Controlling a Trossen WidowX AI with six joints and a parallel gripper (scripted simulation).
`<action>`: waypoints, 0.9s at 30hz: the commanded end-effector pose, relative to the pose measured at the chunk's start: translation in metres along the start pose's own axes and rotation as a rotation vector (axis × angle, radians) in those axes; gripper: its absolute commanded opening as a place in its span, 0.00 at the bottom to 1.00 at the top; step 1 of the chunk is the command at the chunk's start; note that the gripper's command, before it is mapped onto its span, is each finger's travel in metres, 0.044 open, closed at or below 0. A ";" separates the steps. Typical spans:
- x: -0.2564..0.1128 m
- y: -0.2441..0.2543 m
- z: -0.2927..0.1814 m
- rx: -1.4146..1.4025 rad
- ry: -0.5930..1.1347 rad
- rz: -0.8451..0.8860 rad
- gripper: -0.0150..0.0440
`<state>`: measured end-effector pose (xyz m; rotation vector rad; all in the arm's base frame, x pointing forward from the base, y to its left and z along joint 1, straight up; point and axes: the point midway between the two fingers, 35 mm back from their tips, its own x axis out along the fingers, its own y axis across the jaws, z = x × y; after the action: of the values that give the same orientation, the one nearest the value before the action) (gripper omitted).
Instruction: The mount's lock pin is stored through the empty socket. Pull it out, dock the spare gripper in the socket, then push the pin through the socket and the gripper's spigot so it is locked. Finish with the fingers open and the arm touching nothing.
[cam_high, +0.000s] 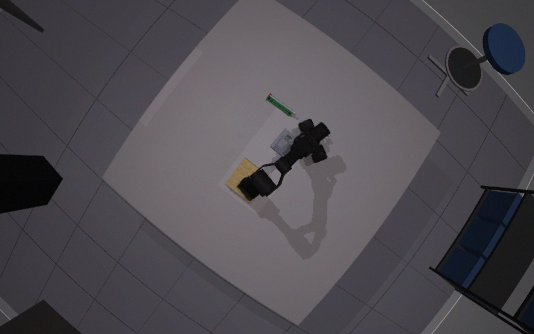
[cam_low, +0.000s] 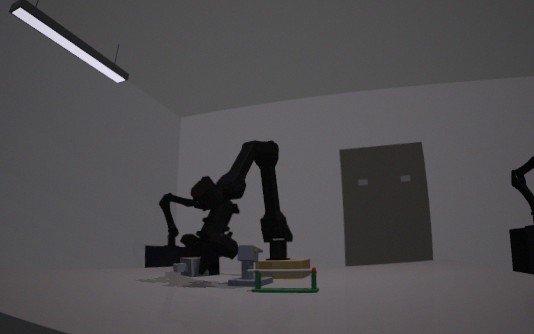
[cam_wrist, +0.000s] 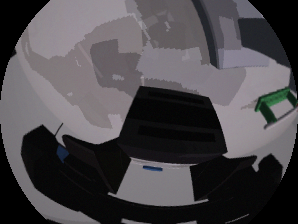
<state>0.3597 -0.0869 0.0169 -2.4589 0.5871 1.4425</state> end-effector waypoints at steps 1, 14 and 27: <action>-0.021 -0.003 -0.021 0.002 0.037 -0.012 0.25; -0.081 0.001 -0.043 0.002 0.037 -0.012 0.25; -0.074 0.002 -0.036 0.008 0.013 -0.010 0.25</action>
<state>0.3549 -0.0861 0.0986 -2.4675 0.5867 1.4256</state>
